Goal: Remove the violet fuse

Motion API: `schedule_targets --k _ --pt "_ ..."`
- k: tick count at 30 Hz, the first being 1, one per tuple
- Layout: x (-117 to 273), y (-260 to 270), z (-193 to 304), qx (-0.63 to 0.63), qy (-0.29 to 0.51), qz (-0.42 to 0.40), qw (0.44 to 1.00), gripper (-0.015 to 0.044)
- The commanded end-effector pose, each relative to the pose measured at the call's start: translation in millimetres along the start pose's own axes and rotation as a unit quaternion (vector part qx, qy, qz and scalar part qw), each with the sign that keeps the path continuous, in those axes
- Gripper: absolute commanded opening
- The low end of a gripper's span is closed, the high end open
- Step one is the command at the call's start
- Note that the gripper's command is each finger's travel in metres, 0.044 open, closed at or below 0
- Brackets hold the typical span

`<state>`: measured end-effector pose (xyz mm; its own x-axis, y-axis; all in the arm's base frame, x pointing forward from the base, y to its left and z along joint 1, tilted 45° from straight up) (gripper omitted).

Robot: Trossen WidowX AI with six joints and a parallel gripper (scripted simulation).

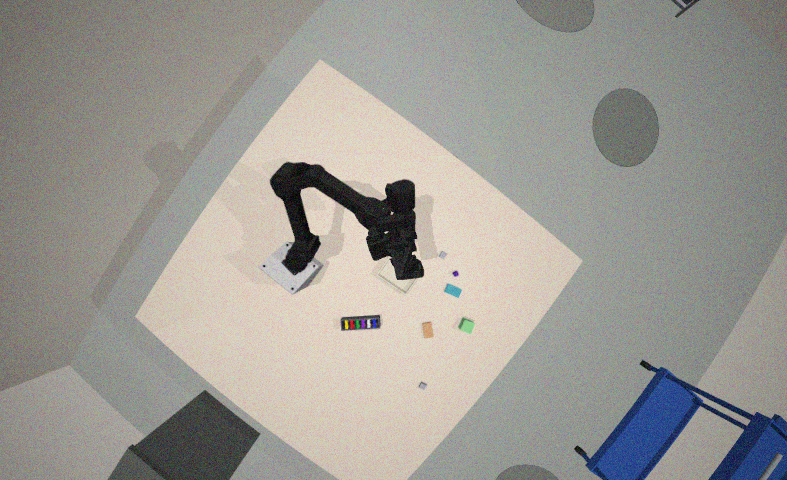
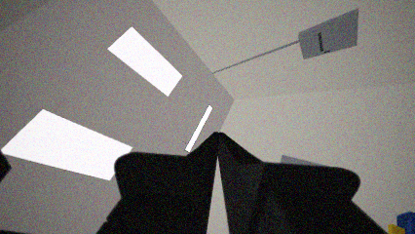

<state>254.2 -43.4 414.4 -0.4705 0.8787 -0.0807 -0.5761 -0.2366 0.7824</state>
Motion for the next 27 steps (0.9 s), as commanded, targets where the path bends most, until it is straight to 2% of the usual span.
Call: schedule_targets --k 1,3,7,11,19,27 --pt "-0.6 -1.8 1.3 0.008 0.003 0.001 1.000 0.0026" --pt "-5.7 -16.9 11.2 0.069 0.027 0.006 0.997 0.0074" --pt "-21.1 -70.6 32.8 0.251 0.097 0.036 0.962 0.0074" --pt "-35.2 -132.2 39.2 0.413 0.164 0.084 0.892 0.0074" --pt "-51.2 -257.4 3.0 0.639 0.295 0.223 0.675 0.0074" --pt "-40.9 -348.1 -75.6 0.694 0.424 0.383 0.437 0.0074"
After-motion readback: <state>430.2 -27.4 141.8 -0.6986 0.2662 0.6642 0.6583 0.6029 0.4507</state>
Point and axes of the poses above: the point midway between the two fingers, 35 mm back from their tips, its own x axis back along the fingers, its own y axis across the jaws, z = x × y, the point moved 2 cm from there along x, back along the fingers, and after that the axes turned 6 degrees about x, right-handed, at the moved point
